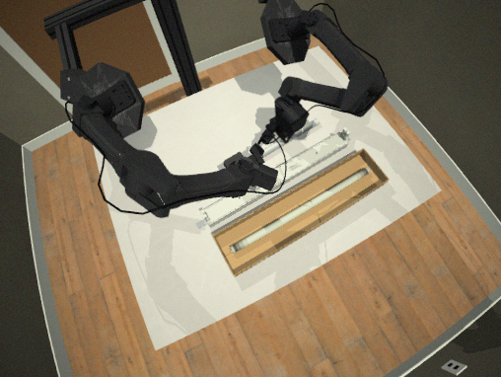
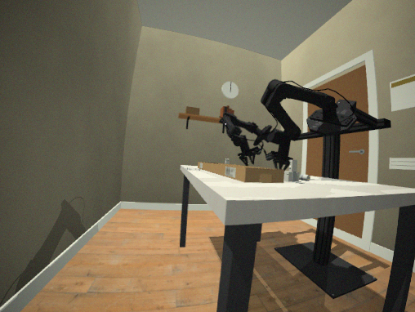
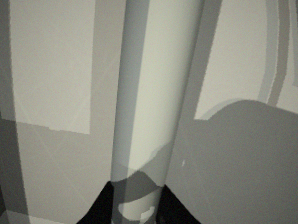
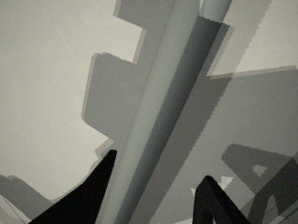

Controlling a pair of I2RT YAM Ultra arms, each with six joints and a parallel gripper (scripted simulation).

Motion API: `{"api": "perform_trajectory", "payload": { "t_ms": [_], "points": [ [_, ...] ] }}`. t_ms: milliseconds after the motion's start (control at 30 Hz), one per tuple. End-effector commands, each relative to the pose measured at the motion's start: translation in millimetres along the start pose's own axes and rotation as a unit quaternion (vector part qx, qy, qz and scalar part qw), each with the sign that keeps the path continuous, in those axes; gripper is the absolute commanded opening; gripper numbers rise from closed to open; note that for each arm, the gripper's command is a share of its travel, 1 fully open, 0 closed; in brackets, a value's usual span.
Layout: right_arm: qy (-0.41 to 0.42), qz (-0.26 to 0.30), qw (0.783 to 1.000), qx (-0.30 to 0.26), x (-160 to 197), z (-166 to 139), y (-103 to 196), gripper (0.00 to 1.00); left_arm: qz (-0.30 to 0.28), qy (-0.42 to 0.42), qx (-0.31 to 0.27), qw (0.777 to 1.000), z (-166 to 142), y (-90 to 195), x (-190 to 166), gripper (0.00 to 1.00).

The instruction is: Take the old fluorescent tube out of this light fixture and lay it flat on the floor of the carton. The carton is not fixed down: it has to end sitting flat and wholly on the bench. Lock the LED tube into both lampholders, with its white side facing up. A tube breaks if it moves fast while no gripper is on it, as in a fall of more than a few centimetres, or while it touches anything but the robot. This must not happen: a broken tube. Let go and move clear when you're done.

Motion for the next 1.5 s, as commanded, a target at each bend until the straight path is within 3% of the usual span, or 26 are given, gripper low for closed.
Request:
{"api": "perform_trajectory", "payload": {
  "t_ms": [0, 67, 133, 433, 500, 800, 933, 1000, 1167, 1200, 1267, 1467],
  "points": [
    [0.012, 0.01, 1.0, -0.003, 9.2, -0.3, 25.5, 0.49, -0.005, -0.015, -0.018, 1.0, 8.7, 2.4, -6.3, 0.11],
    [0.006, 0.004, 1.0, -0.007, 0.3, 1.5, 39.2, 0.49, -0.005, -0.015, -0.018, 1.0, 8.7, 2.4, -6.3, 0.11],
    [0.009, 0.001, 1.0, -0.009, 3.4, 8.1, 26.0, 0.49, -0.005, -0.015, -0.018, 1.0, 8.7, 2.4, -6.3, 0.11],
    [0.024, 0.009, 1.0, -0.002, 12.7, 3.7, 23.0, 0.49, -0.005, -0.015, -0.018, 1.0, 8.7, 2.4, -6.3, 0.11],
    [0.006, -0.012, 1.0, -0.02, -1.1, 9.7, 28.2, 0.49, -0.005, -0.015, -0.018, 1.0, 8.7, 2.4, -6.3, 0.11],
    [0.002, -0.004, 1.0, -0.014, -1.9, 1.9, 20.1, 0.49, -0.005, -0.015, -0.018, 1.0, 8.7, 2.4, -6.3, 0.11],
    [0.01, -0.063, 0.998, -0.007, 9.7, 13.6, 32.5, 0.49, -0.005, -0.015, -0.018, 1.0, 8.7, 2.4, -6.3, 0.11],
    [0.01, -0.063, 0.998, -0.007, 9.7, 13.6, 32.5, 0.49, -0.005, -0.015, -0.018, 1.0, 8.7, 2.4, -6.3, 0.11],
    [0.0, -0.156, 0.988, -0.005, 27.7, 25.5, 46.6, 0.49, -0.005, -0.015, -0.018, 1.0, 8.7, 2.4, -6.3, 0.11],
    [-0.023, -0.134, 0.991, 0.001, 10.2, 8.6, 35.7, 0.49, -0.005, -0.015, -0.018, 1.0, 8.7, 2.4, -6.3, 0.11],
    [0.011, -0.137, 0.991, -0.002, 31.2, 20.7, 44.1, 0.49, -0.005, -0.015, -0.018, 1.0, 8.7, 2.4, -6.3, 0.11],
    [-0.001, -0.251, 0.968, -0.007, 61.4, 29.8, 69.1, 0.49, -0.005, -0.015, -0.018, 1.0, 8.7, 2.4, -6.3, 0.11]
  ]
}}
Point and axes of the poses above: on each arm, the point where the finger pads meet when closed, its own y axis back along the fingers, its own x axis across the jaws, z = x × y, the point moved 8 cm from there along y, back along the fingers, and after that the axes turned 1 degree about -y, right-handed, at the moved point
